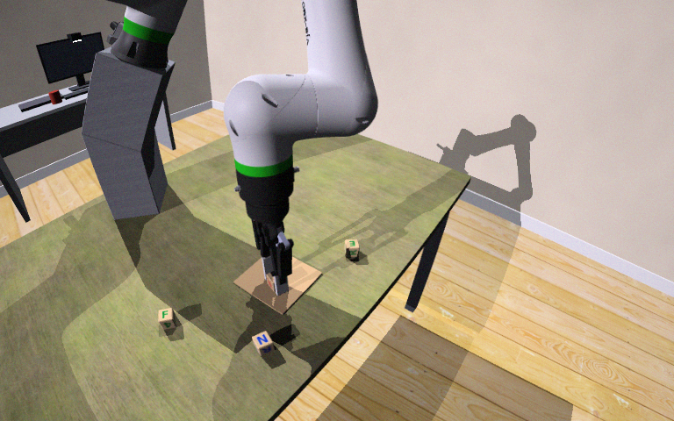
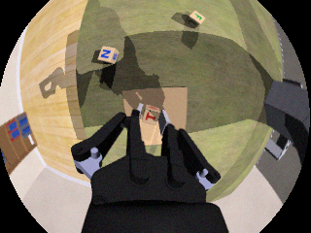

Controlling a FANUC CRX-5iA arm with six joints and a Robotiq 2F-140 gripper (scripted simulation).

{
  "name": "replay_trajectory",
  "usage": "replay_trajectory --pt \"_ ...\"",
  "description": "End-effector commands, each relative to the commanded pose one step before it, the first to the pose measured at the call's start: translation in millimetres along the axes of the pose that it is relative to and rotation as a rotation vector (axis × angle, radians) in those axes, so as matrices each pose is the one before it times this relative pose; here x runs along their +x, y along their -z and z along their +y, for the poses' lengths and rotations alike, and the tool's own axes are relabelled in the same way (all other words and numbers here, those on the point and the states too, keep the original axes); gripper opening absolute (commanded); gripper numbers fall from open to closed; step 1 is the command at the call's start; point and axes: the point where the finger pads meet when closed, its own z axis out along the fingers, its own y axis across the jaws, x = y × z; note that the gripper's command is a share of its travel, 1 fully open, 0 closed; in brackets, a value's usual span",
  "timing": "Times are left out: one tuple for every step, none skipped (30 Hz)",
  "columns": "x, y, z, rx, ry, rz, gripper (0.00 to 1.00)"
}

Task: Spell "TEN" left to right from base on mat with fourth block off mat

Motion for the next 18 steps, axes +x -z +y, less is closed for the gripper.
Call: replay_trajectory --pt "0.10 0.12 -0.18 0.00029 -0.00003 0.00016 0.28" --pt "0.00 0.00 0.00 0.00000 0.00000 0.00000 0.28" --pt "0.00 0.00 0.00 0.00000 0.00000 0.00000 0.28" --pt "0.00 0.00 0.00 0.00000 0.00000 0.00000 0.28" --pt "0.00 0.00 0.00 0.00000 0.00000 0.00000 0.28" --pt "0.00 0.00 0.00 0.00000 0.00000 0.00000 0.28" --pt "0.00 0.00 0.00 0.00000 0.00000 0.00000 0.28" --pt "0.00 0.00 0.00 0.00000 0.00000 0.00000 0.28" --pt "0.00 0.00 0.00 0.00000 0.00000 0.00000 0.28" --pt "0.00 0.00 0.00 0.00000 0.00000 0.00000 0.16" --pt "0.00 0.00 0.00 0.00000 0.00000 0.00000 0.16" --pt "0.00 0.00 0.00 0.00000 0.00000 0.00000 0.16" --pt "0.00 0.00 0.00 0.00000 0.00000 0.00000 0.16" --pt "0.00 0.00 0.00 0.00000 0.00000 0.00000 0.16" --pt "0.00 0.00 0.00 0.00000 0.00000 0.00000 0.16" --pt "0.00 0.00 0.00 0.00000 0.00000 0.00000 0.16" --pt "0.00 0.00 0.00 0.00000 0.00000 0.00000 0.16" --pt "0.00 0.00 0.00 0.00000 0.00000 0.00000 0.16"
